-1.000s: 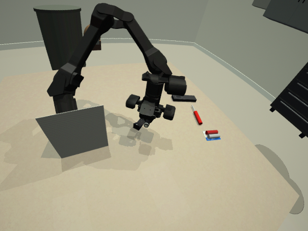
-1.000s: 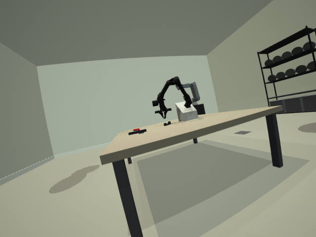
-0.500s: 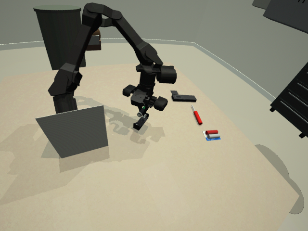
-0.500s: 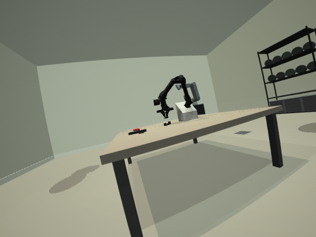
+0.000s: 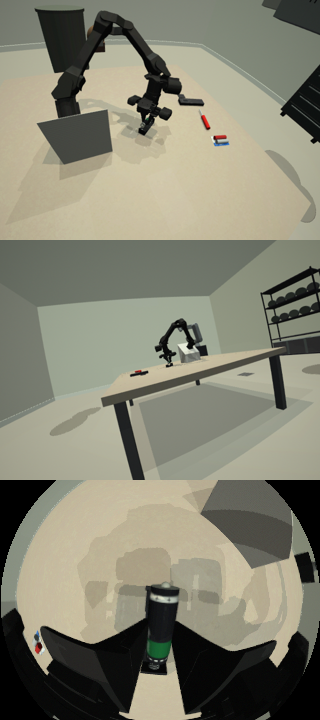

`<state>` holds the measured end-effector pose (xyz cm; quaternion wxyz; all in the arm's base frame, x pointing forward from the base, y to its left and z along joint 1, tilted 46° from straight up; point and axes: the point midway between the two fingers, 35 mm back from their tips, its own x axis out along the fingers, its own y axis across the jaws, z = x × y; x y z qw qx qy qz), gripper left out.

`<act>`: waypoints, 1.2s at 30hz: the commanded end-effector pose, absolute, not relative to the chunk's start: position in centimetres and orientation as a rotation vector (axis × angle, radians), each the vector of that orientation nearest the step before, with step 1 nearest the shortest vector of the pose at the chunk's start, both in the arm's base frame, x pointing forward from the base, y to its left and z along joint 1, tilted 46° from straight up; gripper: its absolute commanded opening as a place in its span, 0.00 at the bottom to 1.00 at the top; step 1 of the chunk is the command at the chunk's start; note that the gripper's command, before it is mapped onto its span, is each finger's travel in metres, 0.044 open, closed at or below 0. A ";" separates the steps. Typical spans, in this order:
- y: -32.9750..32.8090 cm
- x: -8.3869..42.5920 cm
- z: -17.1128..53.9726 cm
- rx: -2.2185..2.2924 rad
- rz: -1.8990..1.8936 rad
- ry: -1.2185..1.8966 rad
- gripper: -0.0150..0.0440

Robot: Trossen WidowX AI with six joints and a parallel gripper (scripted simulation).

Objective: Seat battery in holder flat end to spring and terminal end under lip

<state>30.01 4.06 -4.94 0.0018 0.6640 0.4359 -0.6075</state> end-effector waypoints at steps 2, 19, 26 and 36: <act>4.2 30.2 -5.2 2.045 -1.933 1.362 0.36; 5.1 30.7 -5.5 1.869 -2.028 1.337 0.36; 5.4 30.9 -5.7 1.797 -2.062 1.324 0.36; 5.7 31.1 -5.7 1.748 -2.084 1.317 0.36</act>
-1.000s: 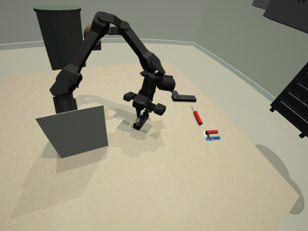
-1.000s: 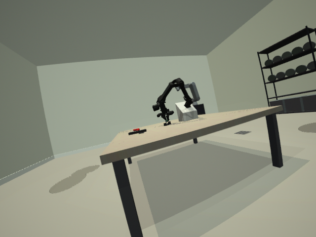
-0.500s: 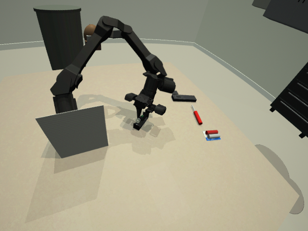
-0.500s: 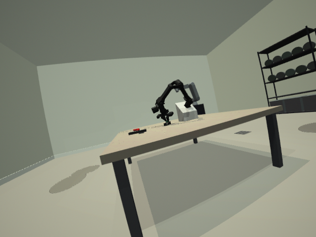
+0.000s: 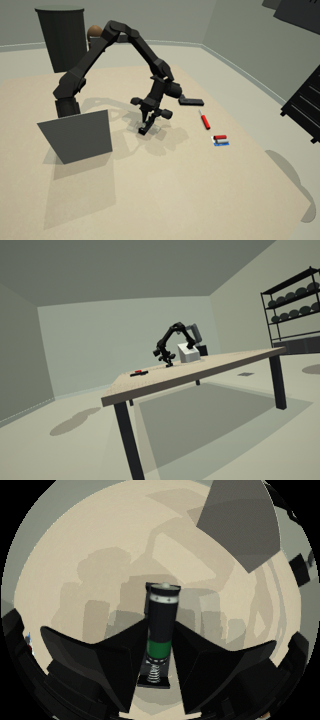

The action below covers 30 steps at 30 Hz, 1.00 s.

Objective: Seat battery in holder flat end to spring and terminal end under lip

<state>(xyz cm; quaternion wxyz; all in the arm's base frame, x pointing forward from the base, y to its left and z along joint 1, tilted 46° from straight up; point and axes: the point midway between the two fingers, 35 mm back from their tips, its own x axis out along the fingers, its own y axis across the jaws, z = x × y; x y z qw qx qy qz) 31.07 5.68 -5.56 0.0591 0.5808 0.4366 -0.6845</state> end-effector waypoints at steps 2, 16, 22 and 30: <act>5.8 31.3 -5.6 1.748 -2.084 1.317 0.36; 6.3 32.2 -5.3 1.745 -2.086 1.320 0.36; 6.5 32.5 -5.1 1.742 -2.088 1.320 0.36; 6.7 33.0 -4.8 1.738 -2.089 1.322 0.36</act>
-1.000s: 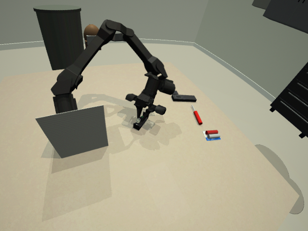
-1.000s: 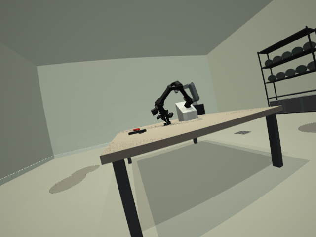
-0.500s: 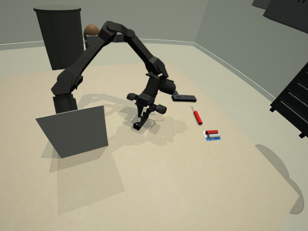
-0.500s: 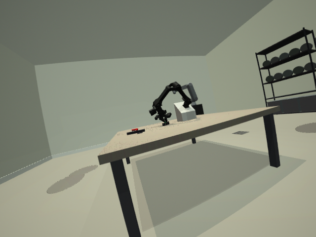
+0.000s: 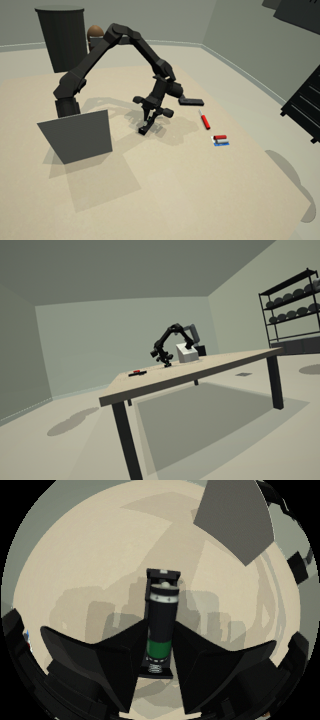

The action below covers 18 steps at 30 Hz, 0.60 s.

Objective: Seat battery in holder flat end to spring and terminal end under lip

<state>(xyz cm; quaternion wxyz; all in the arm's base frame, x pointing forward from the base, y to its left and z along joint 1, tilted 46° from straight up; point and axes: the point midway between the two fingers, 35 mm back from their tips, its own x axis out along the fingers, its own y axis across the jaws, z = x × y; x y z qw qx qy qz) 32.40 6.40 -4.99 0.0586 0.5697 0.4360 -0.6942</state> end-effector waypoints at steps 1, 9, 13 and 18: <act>6.7 33.0 -4.8 1.738 -2.090 1.323 0.36; 6.7 33.1 -4.8 1.737 -2.091 1.326 0.36; 6.7 33.1 -4.8 1.738 -2.090 1.327 0.36; 6.7 33.1 -4.8 1.741 -2.089 1.328 0.36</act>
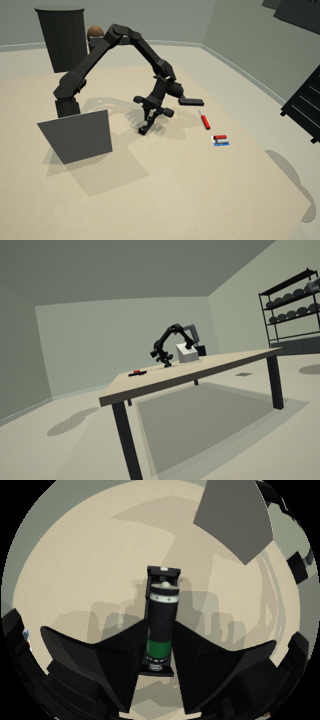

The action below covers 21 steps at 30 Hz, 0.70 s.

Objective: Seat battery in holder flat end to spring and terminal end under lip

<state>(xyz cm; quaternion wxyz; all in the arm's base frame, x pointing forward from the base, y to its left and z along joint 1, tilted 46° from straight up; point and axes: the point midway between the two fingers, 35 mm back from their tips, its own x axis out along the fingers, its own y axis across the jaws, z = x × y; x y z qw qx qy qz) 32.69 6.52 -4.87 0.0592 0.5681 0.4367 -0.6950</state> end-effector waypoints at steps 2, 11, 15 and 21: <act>6.7 33.1 -4.8 1.749 -2.085 1.329 0.36; 6.6 33.1 -5.3 1.819 -2.053 1.338 0.36; 6.6 33.1 -5.5 1.851 -2.038 1.341 0.36; 6.6 33.1 -5.7 1.897 -2.012 1.343 0.36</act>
